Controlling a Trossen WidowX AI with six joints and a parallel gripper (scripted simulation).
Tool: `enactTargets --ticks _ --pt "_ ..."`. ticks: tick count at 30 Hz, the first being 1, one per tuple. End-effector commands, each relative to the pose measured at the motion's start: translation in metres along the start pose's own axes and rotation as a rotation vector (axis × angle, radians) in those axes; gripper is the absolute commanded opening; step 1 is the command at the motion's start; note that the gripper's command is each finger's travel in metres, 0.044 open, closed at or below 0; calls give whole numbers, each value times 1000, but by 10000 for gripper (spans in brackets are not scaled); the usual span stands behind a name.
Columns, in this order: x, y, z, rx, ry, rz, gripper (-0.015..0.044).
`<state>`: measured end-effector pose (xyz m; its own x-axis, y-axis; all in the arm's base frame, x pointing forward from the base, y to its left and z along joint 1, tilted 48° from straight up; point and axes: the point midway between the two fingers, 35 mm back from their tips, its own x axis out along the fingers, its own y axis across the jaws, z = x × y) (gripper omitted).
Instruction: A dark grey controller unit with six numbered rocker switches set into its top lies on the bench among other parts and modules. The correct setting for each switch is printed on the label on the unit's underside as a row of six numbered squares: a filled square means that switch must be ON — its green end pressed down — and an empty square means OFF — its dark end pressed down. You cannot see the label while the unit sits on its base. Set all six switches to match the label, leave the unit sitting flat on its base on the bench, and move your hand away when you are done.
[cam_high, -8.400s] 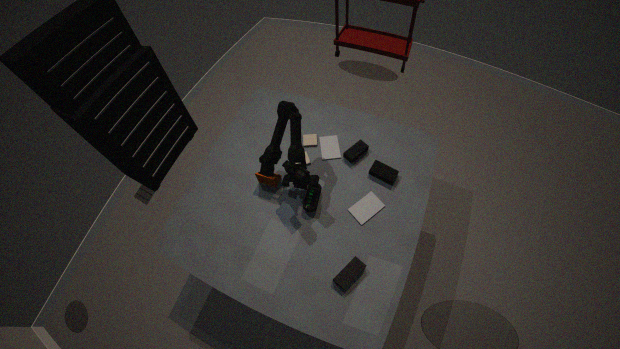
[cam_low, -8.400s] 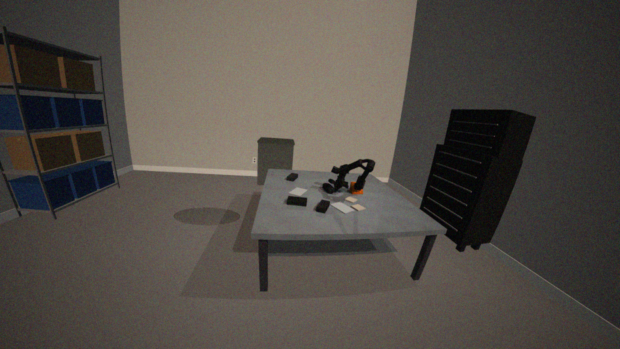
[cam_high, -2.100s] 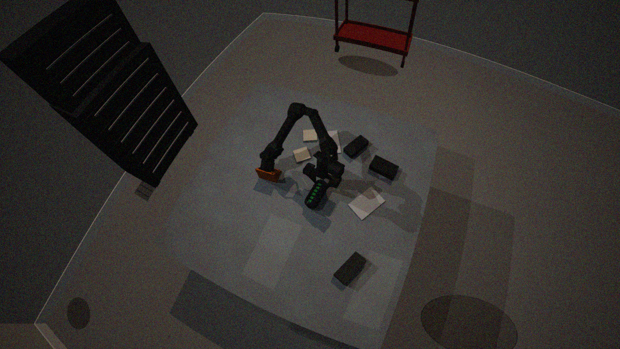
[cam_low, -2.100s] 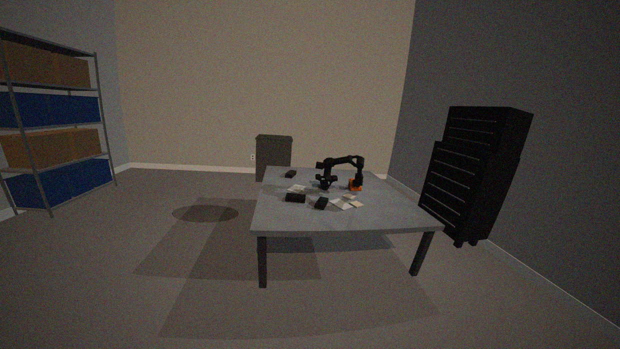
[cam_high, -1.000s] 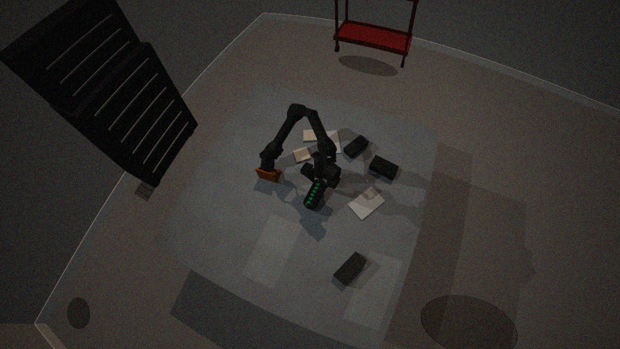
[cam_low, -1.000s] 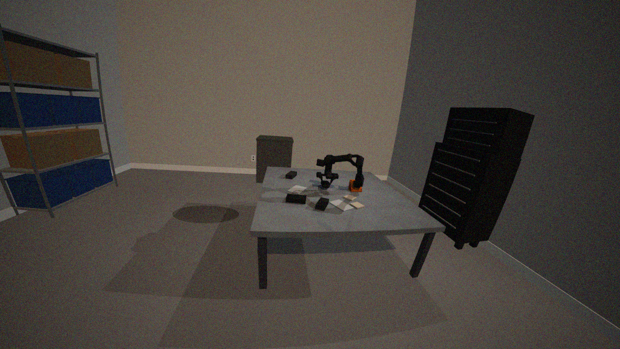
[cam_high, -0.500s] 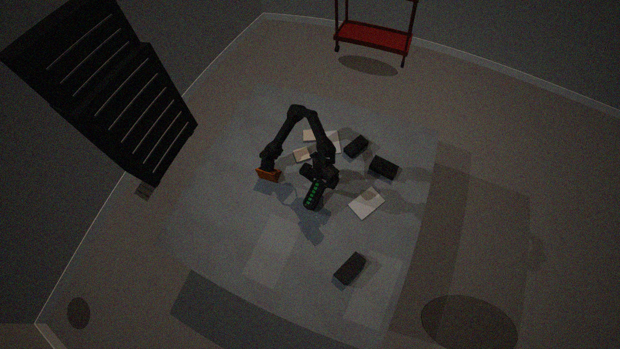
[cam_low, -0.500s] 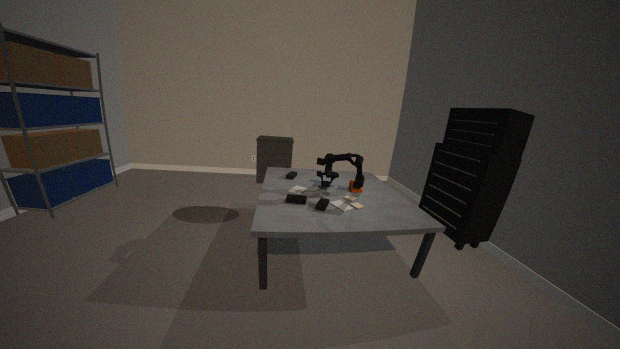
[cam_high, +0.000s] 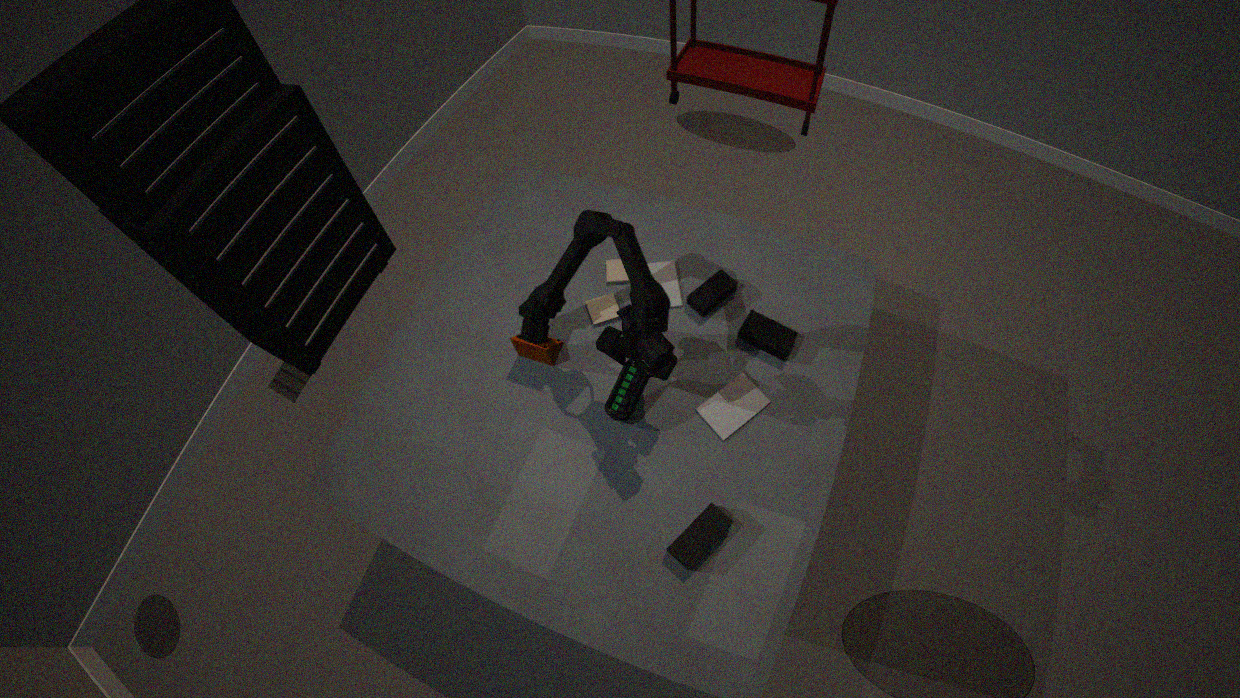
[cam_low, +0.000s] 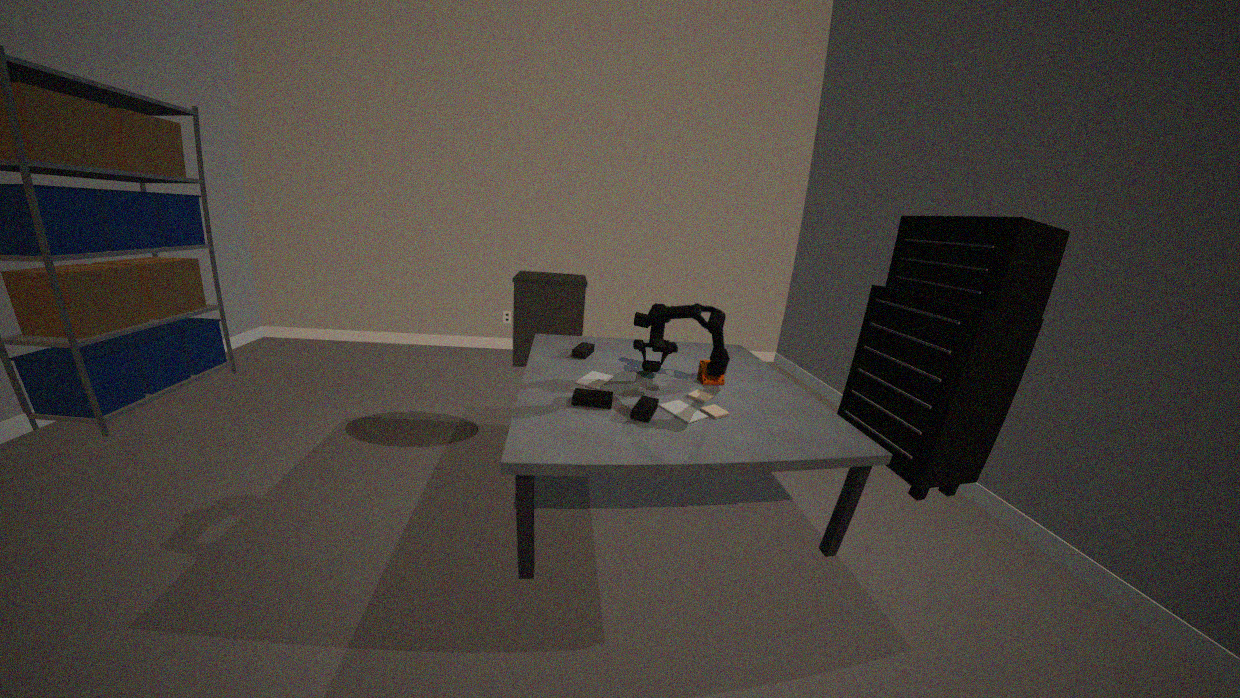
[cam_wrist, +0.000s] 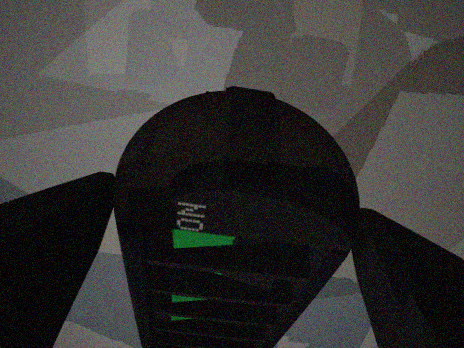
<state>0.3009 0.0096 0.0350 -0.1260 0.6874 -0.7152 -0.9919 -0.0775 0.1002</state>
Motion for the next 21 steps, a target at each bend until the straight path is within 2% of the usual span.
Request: enactTargets --ticks 1,21 --pt "-5 -2 -4 -4 -4 -7 336" --pt "-15 -2 -17 -4 -43 -7 336"
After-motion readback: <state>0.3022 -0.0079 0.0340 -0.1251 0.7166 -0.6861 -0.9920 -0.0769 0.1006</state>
